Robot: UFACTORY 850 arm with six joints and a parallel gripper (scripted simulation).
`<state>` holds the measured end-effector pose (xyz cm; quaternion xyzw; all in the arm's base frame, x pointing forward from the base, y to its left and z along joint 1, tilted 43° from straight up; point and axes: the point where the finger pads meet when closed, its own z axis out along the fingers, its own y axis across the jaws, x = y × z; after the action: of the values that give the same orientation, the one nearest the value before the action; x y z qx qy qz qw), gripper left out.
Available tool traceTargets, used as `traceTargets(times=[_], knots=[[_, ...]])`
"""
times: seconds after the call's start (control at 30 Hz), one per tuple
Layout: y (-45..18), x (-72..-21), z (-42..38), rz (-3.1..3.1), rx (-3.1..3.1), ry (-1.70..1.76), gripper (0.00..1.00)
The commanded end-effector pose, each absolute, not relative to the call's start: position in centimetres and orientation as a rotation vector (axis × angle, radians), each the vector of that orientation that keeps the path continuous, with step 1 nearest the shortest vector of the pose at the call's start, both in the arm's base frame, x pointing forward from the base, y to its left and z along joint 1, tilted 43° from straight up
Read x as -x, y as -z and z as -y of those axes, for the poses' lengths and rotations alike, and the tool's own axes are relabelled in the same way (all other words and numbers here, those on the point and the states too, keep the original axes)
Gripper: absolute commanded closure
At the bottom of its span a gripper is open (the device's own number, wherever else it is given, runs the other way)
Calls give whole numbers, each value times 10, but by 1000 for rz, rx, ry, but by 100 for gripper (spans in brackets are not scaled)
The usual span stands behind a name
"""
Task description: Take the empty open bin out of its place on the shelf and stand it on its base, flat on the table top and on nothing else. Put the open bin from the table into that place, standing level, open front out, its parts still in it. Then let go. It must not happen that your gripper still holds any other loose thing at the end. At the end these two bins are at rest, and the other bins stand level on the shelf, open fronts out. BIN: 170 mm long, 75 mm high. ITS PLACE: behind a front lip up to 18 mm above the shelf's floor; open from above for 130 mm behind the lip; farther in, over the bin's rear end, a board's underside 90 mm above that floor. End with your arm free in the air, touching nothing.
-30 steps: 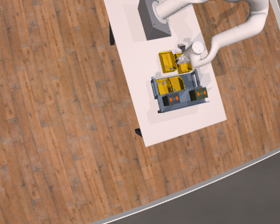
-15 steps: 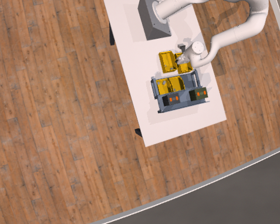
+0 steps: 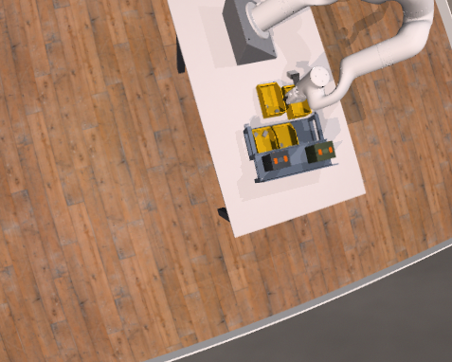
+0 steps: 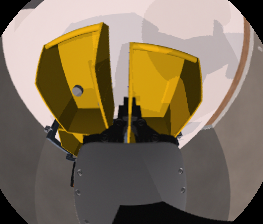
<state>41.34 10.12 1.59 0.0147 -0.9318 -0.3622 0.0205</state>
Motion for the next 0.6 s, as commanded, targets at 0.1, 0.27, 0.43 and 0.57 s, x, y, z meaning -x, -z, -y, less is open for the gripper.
traceTargets(times=[0.1,0.27,0.43,0.57], knots=[[-21,-415,-96,2891,-46,1124,100],[-27,-415,-91,2891,-46,1124,100],[-37,-416,-82,2891,-46,1124,100],[-46,-416,-74,2891,-46,1124,100]])
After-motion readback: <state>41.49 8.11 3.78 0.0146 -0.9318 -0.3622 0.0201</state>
